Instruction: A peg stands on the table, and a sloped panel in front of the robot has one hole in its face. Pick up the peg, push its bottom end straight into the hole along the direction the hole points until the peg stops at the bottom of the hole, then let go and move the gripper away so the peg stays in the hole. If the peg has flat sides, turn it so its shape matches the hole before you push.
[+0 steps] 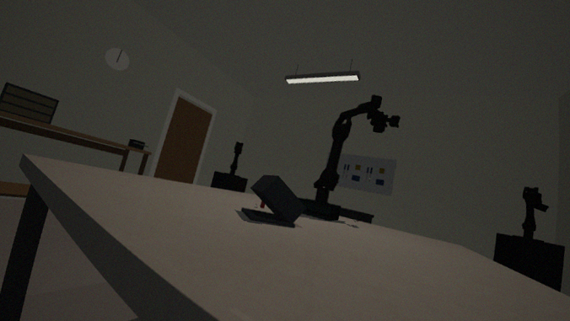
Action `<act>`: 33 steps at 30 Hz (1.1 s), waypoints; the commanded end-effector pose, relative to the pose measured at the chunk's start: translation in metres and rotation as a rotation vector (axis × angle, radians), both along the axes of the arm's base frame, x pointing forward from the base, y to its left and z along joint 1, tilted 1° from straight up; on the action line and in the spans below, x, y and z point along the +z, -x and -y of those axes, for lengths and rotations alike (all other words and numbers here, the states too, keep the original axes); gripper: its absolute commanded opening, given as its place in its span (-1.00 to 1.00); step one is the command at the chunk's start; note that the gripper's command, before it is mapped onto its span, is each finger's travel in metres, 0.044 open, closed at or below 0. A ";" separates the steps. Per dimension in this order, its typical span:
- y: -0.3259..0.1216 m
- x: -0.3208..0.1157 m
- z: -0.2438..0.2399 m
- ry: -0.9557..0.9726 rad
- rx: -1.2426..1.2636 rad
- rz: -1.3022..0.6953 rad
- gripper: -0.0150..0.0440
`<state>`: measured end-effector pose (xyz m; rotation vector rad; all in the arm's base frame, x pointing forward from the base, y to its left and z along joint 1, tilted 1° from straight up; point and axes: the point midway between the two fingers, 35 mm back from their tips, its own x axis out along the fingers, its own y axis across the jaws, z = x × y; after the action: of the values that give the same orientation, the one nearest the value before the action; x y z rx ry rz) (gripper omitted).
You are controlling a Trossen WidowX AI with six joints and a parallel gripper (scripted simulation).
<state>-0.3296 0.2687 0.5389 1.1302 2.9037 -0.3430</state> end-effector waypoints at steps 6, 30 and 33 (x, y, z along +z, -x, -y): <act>-0.008 -0.006 -0.013 0.015 -0.036 0.007 1.00; -0.091 -0.032 -0.089 0.104 -0.289 -0.004 1.00; -0.104 -0.038 -0.099 0.118 -0.327 0.004 1.00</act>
<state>-0.2389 0.3600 0.5065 1.5371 2.6802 -0.4825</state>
